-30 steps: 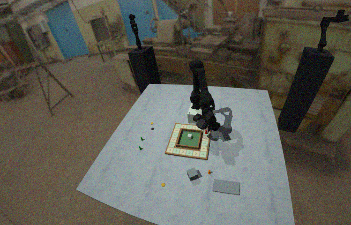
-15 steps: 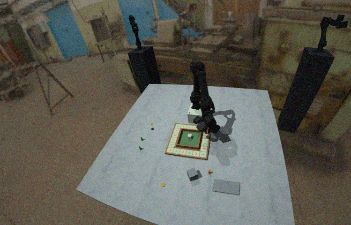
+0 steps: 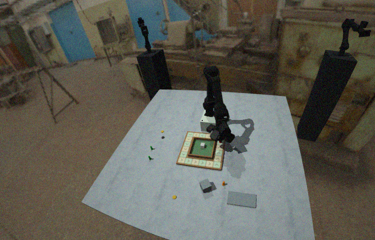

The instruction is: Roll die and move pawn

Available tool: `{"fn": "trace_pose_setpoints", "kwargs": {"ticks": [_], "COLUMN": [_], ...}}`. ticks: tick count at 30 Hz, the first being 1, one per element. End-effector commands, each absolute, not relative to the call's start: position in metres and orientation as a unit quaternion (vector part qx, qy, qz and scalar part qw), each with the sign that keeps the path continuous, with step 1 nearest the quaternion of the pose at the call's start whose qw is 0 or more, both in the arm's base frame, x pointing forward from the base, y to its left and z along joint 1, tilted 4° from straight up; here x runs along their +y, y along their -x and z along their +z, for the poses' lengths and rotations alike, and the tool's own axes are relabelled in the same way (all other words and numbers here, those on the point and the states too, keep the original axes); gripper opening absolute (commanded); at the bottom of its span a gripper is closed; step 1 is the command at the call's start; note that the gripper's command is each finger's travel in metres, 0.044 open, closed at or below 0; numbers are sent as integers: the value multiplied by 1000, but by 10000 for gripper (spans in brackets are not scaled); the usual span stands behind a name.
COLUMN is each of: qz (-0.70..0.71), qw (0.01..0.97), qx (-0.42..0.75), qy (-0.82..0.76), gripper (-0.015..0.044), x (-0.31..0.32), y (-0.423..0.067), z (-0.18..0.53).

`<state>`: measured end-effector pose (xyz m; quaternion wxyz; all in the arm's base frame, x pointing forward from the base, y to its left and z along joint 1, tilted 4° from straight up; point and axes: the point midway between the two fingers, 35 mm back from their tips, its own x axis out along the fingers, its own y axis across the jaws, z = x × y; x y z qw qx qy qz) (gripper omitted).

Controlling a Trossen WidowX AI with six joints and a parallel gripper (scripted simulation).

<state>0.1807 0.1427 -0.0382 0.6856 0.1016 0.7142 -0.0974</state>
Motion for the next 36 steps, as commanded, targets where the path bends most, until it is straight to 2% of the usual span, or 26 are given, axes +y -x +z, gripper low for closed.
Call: {"fn": "trace_pose_setpoints", "kwargs": {"ticks": [1,20,36], "qz": [-99,-99,-100], "qw": [684,685,687], "qx": [715,715,713], "qy": [-103,-103,-102], "gripper": [0,0,0], "x": [143,138,93], "y": [-180,-186,-201], "z": [-38,87,70]}}
